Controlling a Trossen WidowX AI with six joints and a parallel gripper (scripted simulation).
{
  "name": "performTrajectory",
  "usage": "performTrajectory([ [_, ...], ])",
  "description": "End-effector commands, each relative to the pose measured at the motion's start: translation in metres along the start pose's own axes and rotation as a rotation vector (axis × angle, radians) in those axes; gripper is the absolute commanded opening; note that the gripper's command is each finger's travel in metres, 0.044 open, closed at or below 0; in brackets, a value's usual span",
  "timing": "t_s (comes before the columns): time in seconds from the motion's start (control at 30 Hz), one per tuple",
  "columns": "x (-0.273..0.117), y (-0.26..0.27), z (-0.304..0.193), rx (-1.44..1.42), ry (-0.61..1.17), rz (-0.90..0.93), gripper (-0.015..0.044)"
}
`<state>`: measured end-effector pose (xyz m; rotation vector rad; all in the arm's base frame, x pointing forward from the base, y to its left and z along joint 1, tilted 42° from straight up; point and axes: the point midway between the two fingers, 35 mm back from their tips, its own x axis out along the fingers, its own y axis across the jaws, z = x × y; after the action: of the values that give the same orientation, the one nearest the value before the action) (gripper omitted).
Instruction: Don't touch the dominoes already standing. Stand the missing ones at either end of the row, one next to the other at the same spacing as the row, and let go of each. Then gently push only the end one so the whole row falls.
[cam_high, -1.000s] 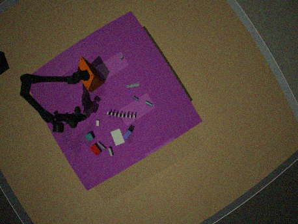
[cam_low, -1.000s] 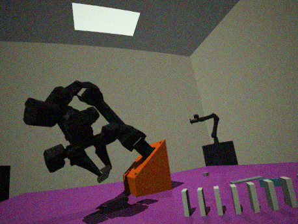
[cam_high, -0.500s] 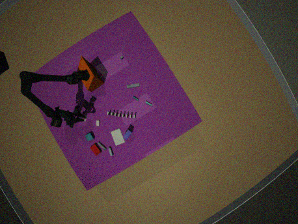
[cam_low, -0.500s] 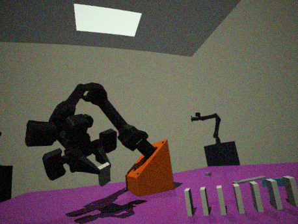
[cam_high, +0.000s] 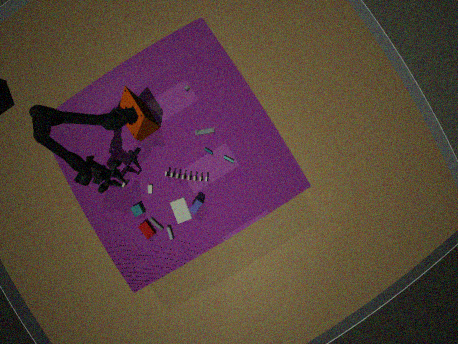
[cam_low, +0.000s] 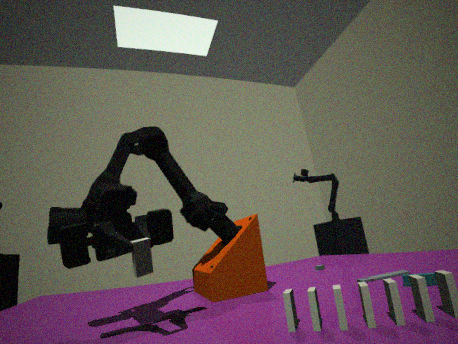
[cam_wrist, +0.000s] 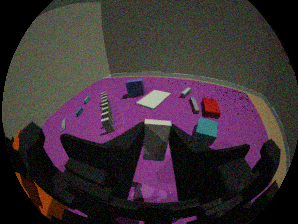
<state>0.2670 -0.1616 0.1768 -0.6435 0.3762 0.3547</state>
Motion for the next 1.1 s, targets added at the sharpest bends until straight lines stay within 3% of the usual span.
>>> performTrajectory([
  [0.0,-0.01,-0.001,0.004,-0.061,-0.082,-0.042,0.0107],
  [0.2,-0.026,-0.001,0.008,-0.152,-0.192,-0.107,0.0107],
  [1.07,-0.021,-0.007,-0.007,-0.153,-0.194,-0.108,0.0107],
])
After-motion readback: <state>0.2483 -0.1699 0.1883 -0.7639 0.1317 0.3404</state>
